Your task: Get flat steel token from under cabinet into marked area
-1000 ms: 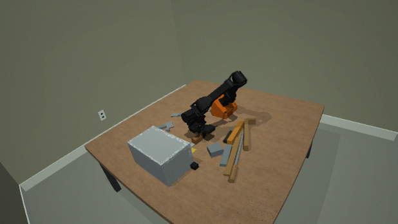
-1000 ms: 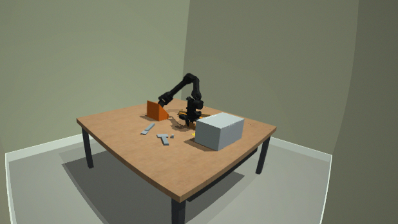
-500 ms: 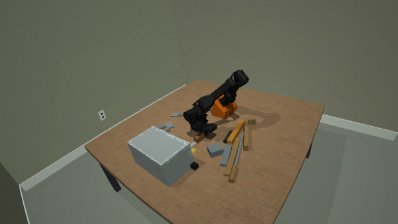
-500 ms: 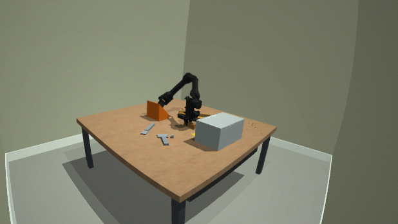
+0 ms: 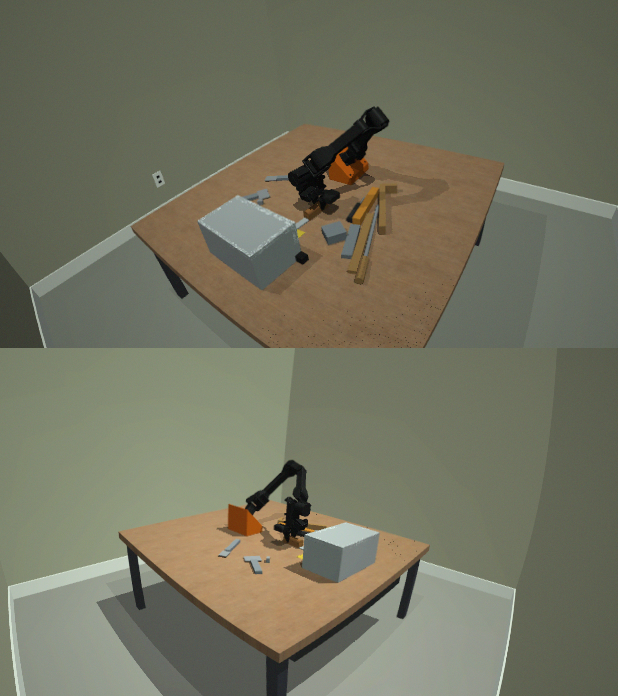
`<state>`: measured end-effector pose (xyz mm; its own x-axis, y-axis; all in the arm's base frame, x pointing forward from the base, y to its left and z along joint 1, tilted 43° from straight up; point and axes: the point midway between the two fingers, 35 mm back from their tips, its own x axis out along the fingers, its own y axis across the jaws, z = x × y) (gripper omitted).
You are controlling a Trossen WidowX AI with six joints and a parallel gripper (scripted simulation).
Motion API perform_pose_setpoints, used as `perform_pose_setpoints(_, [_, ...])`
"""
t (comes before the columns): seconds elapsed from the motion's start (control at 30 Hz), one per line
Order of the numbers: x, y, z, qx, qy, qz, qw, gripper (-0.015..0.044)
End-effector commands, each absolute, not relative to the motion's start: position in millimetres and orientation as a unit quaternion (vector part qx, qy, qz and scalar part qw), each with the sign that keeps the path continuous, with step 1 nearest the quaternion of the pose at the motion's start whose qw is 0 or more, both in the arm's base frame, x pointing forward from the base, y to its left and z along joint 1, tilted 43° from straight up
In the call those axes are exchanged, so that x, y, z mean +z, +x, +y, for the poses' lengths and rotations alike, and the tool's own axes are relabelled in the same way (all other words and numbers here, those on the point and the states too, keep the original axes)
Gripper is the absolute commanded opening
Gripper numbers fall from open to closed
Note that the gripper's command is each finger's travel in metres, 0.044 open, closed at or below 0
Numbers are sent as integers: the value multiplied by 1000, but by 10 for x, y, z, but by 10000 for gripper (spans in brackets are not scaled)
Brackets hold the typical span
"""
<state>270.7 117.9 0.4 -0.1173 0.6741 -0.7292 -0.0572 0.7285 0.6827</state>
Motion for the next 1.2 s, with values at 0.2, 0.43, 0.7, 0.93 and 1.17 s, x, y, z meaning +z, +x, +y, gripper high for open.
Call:
perform_pose_setpoints(0.2, [3, 2581, 1166, 293, 223, 689, 624, 0])
perform_pose_setpoints(0.43, [8, 2500, 1159, 293, 223, 689, 624, 0])
perform_pose_setpoints(0.7, [15, 2408, 1150, 293, 223, 689, 624, 0])
perform_pose_setpoints(0.93, [21, 2327, 1142, 292, 223, 689, 624, 0])
perform_pose_setpoints(1.17, [27, 2242, 1134, 292, 223, 690, 624, 0])
